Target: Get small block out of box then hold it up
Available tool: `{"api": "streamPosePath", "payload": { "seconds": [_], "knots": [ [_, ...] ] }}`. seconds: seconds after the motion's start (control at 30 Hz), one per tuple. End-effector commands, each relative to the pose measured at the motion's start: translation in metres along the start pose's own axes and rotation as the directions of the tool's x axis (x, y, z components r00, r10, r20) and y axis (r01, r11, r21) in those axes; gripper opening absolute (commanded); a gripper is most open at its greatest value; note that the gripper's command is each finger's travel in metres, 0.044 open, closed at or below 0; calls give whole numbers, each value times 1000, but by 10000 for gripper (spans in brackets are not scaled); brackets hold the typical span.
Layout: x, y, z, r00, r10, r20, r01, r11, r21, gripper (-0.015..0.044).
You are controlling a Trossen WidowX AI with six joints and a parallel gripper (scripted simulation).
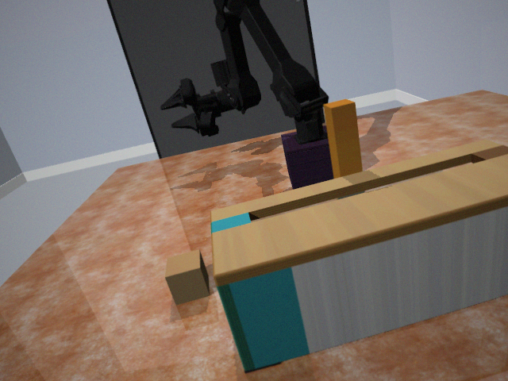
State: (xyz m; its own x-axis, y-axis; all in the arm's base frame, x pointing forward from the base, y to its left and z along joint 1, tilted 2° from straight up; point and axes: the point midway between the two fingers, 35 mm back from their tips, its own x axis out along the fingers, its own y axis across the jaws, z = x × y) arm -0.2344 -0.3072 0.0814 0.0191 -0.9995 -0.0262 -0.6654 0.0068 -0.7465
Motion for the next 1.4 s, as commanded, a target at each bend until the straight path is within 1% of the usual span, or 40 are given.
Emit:
{"api": "streamPosePath", "payload": {
  "seconds": [0.0, 0.13, 0.33, 0.57, 0.77, 0.9, 1.07, 1.23, 1.37],
  "knots": [
    [1, 0, 0, 1000, -1, 2, 1, 1000, 2, 400],
    [19, -9, 9, 999, -21, 44, 19, 999, 46, 400],
    [72, -43, 44, 981, -80, 176, 48, 983, 177, 400],
    [127, -104, 106, 921, -150, 360, 25, 944, 329, 400],
    [155, -168, 170, 834, -196, 515, -44, 908, 417, 400],
    [161, -214, 215, 762, -217, 610, -106, 888, 448, 400],
    [153, -268, 269, 665, -229, 711, -185, 872, 454, 400],
    [133, -317, 317, 565, -228, 793, -259, 864, 433, 400],
    [106, -358, 355, 473, -217, 854, -317, 862, 395, 400]
  ]
}}
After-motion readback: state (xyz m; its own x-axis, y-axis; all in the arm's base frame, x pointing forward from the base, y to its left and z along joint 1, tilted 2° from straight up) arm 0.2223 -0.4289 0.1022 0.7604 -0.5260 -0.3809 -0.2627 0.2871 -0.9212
